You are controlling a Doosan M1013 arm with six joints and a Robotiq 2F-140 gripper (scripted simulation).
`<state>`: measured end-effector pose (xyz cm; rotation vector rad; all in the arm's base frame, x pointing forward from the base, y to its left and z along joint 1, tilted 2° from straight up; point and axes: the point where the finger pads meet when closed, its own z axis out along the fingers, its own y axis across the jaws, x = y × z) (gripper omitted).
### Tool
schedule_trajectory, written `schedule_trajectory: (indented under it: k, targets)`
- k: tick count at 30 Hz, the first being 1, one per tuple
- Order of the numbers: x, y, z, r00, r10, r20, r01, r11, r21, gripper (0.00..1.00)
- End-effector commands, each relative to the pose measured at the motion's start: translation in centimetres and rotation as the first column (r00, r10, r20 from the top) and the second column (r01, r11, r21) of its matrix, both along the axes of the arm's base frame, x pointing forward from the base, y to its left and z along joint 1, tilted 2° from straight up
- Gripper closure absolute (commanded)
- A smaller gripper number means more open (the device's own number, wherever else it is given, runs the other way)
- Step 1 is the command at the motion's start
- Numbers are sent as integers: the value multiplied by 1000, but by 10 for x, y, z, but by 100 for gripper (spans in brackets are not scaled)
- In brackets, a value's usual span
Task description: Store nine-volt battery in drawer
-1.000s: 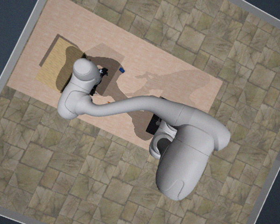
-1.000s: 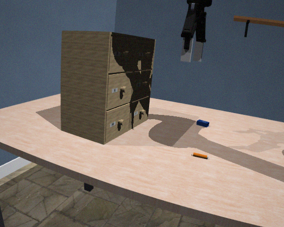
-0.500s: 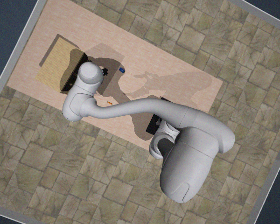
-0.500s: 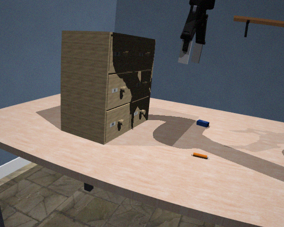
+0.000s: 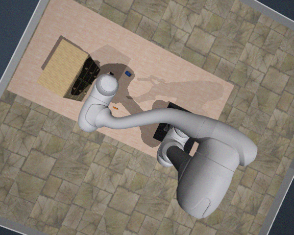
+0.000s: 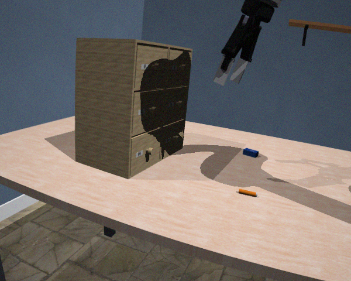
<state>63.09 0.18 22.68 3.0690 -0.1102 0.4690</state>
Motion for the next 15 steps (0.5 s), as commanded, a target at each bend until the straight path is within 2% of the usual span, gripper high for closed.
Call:
schedule_trajectory:
  k: [1, 8, 15]
  targets:
    - [4, 0, -4, 999, 1, 48, -1, 1000, -4, 0]
    - [15, -2, -15, 979, 6, 204, -3, 1000, -16, 0]
    - [28, -3, -27, 928, 14, 372, -2, 1000, -31, 0]
